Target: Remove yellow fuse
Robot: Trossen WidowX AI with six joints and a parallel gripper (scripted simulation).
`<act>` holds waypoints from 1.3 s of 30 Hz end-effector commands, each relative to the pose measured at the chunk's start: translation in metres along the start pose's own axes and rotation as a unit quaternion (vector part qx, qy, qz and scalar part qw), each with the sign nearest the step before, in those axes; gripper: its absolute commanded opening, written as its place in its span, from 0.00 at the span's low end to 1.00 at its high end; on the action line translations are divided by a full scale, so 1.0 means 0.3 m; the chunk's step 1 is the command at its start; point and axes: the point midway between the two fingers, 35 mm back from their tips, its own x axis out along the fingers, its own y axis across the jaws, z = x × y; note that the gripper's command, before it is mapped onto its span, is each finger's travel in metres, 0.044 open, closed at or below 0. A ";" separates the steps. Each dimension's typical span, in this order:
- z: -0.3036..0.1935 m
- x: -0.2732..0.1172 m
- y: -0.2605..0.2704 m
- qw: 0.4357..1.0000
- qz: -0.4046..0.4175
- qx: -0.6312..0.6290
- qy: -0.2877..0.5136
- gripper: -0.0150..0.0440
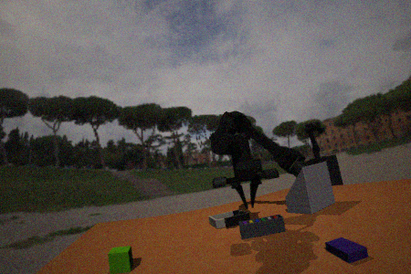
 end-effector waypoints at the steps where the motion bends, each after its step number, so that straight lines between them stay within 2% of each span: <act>1: 0.004 0.011 -0.005 1.000 0.005 -0.009 0.004 0.36; 39: 0.001 0.114 -0.008 1.000 0.004 -0.009 0.005 0.36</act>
